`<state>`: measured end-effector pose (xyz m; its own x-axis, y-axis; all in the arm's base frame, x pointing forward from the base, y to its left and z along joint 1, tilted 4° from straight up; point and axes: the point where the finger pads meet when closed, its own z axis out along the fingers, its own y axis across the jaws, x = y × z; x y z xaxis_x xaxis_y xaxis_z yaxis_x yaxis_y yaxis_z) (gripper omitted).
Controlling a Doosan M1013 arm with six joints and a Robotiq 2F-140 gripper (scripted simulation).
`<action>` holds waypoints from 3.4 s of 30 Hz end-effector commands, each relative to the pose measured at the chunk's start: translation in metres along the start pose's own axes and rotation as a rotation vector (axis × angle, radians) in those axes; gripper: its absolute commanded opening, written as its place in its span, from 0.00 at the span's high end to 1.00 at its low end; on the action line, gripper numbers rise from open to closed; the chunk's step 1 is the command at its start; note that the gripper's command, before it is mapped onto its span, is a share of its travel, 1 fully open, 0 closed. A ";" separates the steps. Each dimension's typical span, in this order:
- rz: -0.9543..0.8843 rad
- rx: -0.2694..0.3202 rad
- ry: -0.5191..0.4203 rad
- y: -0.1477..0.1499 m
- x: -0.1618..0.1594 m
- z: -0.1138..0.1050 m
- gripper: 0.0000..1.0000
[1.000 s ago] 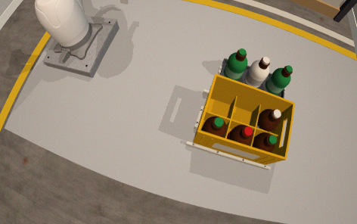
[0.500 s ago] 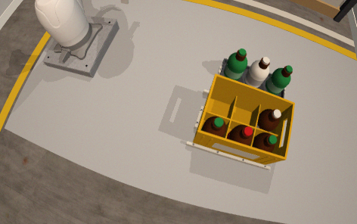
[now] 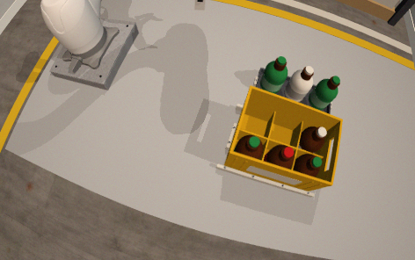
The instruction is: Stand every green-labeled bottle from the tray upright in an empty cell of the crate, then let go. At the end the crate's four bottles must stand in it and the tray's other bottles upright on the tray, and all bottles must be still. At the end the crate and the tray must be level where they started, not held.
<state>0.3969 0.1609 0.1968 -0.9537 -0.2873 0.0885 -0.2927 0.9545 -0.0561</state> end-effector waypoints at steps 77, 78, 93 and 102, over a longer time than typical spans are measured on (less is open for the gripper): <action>-0.501 0.012 -0.054 -0.413 -0.252 -0.004 1.00; -0.505 0.012 -0.054 -0.392 -0.274 -0.006 1.00; -0.539 0.013 -0.054 -0.209 -0.409 -0.013 0.62; -0.539 0.013 -0.054 -0.205 -0.412 -0.013 0.62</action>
<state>0.8490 0.0781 0.1870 -0.6647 -0.7449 0.0569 -0.7470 0.6639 -0.0346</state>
